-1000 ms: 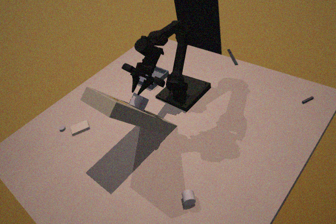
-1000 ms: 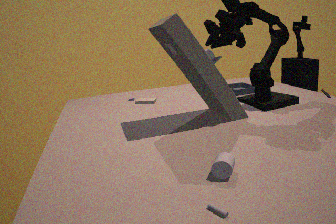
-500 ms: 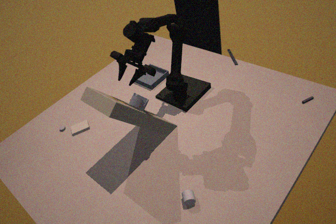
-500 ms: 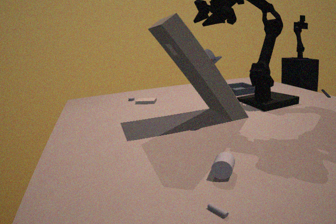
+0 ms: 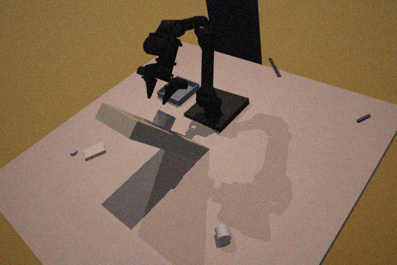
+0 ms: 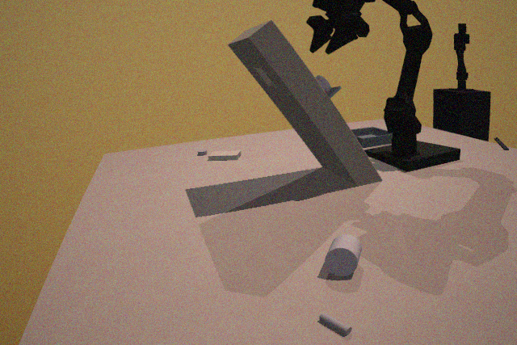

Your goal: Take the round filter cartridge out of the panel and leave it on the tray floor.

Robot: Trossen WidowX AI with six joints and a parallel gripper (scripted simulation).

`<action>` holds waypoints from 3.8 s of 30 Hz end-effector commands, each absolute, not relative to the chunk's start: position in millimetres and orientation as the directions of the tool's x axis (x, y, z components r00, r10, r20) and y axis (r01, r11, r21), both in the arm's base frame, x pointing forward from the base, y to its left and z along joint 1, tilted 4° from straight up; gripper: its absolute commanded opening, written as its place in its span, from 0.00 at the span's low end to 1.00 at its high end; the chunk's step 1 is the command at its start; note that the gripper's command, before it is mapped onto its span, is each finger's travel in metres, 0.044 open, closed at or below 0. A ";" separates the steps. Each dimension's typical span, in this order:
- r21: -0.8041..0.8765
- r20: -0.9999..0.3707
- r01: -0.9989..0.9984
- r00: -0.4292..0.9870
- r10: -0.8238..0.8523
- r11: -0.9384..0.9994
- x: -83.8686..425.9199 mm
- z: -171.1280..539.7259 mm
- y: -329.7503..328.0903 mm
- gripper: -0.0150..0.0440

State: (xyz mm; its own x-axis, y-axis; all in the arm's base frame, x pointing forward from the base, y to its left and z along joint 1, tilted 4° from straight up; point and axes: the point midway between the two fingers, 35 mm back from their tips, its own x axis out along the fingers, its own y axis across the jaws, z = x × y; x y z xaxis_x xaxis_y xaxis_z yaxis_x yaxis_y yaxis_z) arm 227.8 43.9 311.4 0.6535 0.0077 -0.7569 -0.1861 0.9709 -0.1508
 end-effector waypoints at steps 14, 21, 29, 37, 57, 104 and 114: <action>-0.067 -0.844 -0.094 0.537 -0.006 0.993 221.3 262.3 40.5 0.77; -0.068 -0.843 -0.094 0.537 -0.006 0.993 227.6 253.0 40.6 0.77; -0.068 -0.843 -0.094 0.538 -0.006 0.993 234.2 242.0 40.3 0.77; -0.068 -0.842 -0.094 0.539 -0.006 0.993 239.9 231.9 39.8 0.77; -0.068 -0.839 -0.086 0.544 -0.010 0.994 239.6 235.8 39.3 0.41; -0.068 -0.851 -0.088 0.525 -0.011 0.994 217.3 328.4 14.8 0.25; -0.069 -0.851 -0.089 0.525 -0.012 0.994 221.3 327.1 -9.5 0.25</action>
State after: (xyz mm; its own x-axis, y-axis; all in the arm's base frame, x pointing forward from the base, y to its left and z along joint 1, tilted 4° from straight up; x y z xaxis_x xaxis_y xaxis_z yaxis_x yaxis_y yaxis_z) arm 219.3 -2.8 327.1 0.5211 -0.0164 -0.8534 -0.0817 0.9943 -0.0689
